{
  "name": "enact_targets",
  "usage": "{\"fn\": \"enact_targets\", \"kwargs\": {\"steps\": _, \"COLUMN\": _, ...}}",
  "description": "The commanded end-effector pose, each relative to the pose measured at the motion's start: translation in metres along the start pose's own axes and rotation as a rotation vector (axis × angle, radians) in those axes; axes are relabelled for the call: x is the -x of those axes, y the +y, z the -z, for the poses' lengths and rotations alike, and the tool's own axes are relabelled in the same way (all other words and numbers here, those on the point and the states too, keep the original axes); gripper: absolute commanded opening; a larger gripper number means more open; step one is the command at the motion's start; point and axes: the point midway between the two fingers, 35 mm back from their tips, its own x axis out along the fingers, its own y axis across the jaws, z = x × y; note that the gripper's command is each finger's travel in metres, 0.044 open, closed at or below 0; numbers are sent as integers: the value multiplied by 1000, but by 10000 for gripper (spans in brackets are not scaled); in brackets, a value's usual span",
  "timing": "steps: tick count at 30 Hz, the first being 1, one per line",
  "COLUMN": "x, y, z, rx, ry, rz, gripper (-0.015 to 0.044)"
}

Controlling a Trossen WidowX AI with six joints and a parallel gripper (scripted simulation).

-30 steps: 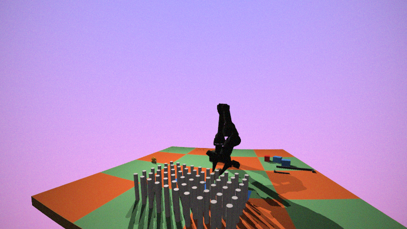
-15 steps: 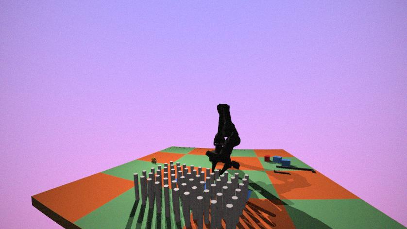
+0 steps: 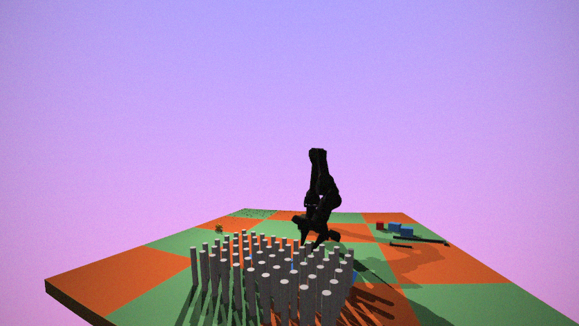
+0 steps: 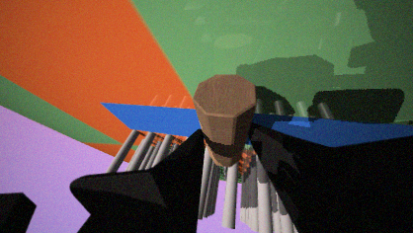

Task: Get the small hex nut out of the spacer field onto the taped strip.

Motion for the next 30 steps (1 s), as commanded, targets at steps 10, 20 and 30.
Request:
{"fn": "enact_targets", "kwargs": {"steps": 10, "x": -7, "y": -3, "z": -1, "rx": 1, "ry": 3, "rz": 1, "gripper": 0}}
{"fn": "enact_targets", "kwargs": {"steps": 20, "x": -15, "y": -6, "z": -5, "rx": 1, "ry": 3, "rz": 1, "gripper": 0}}
{"fn": "enact_targets", "kwargs": {"steps": 30, "x": -16, "y": -4, "z": -8, "rx": 1, "ry": 3, "rz": 1, "gripper": 0}}
